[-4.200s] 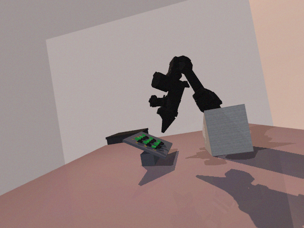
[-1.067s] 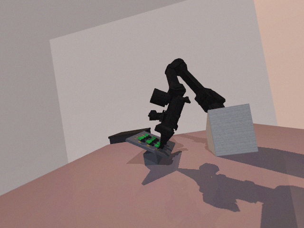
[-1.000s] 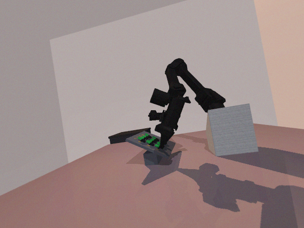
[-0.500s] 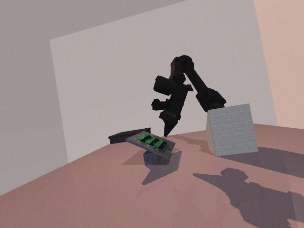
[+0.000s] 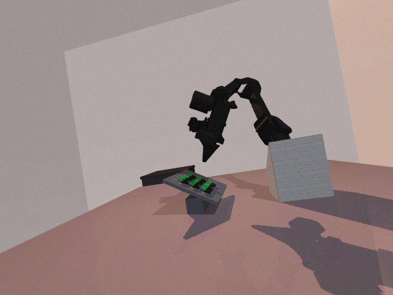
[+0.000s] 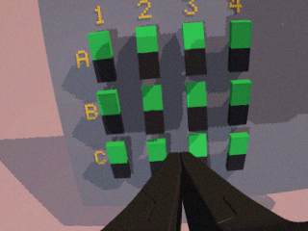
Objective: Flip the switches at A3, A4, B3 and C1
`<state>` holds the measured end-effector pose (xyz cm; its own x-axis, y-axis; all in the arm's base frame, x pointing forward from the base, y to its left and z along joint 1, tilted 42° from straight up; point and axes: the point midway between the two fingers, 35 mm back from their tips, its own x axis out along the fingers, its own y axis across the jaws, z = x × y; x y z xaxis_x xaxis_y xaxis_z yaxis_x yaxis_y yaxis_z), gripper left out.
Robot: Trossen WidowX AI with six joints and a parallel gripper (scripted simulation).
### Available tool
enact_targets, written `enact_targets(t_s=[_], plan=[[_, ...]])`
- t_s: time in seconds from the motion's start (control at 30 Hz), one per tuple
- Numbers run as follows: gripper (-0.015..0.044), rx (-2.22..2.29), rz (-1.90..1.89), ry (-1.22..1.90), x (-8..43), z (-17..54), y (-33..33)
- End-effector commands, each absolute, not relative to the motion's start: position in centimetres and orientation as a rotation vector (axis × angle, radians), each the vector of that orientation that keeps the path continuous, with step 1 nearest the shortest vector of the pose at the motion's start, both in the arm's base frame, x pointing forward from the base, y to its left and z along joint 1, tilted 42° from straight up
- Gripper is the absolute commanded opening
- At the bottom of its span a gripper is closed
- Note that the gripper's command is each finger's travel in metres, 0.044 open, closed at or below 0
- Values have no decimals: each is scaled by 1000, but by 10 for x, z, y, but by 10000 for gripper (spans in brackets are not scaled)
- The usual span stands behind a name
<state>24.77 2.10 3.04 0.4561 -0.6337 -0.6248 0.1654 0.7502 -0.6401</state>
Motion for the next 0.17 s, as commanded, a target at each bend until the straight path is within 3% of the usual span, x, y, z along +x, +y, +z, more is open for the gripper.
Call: enact_targets(t_s=[0.0,0.13], plan=[[0,-557,-521,991,247,31,19],[0,-557,-521,991,247,31,19]])
